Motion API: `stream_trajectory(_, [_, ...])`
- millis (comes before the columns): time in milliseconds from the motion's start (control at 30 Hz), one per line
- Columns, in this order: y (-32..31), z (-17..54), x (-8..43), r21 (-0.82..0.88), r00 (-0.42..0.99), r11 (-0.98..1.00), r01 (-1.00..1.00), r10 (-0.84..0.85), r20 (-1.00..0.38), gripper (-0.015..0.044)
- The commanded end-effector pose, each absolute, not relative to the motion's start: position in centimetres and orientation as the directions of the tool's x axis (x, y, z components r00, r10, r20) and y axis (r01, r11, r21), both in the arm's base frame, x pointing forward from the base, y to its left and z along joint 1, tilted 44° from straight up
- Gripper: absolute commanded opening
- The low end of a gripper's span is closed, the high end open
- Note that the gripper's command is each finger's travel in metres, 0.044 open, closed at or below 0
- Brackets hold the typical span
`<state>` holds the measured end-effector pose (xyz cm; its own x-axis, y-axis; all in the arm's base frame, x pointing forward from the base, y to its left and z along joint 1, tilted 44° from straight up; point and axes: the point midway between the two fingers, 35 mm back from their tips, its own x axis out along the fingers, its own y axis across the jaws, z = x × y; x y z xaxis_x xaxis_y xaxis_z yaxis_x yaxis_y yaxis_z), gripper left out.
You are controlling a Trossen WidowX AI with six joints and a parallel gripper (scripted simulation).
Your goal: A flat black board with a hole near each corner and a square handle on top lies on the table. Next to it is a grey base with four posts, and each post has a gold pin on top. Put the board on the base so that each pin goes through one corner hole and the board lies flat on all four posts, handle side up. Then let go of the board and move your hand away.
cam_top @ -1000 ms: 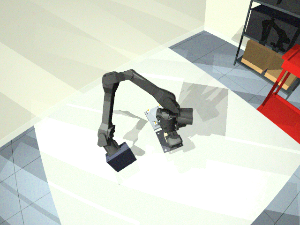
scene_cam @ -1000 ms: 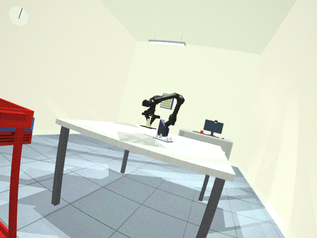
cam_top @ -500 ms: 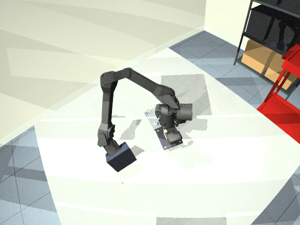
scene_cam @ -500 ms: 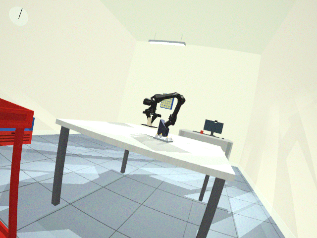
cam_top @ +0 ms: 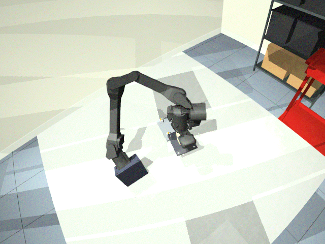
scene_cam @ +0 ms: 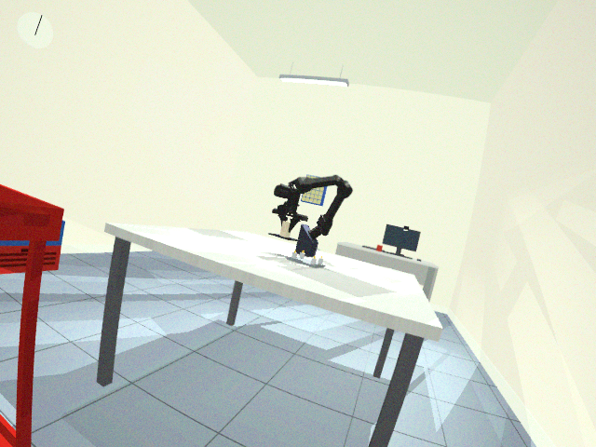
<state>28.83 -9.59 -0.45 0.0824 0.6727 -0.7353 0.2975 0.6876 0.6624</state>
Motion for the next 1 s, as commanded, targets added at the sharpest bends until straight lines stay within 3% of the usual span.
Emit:
stream_trajectory(0, [-9.3,0.6,29.6,0.662,0.098,0.69,0.291,0.667,-0.738,0.0])
stream_trajectory(967, [-4.5,5.4,32.2,0.668,0.101,0.696,0.264,0.669,-0.737,0.0])
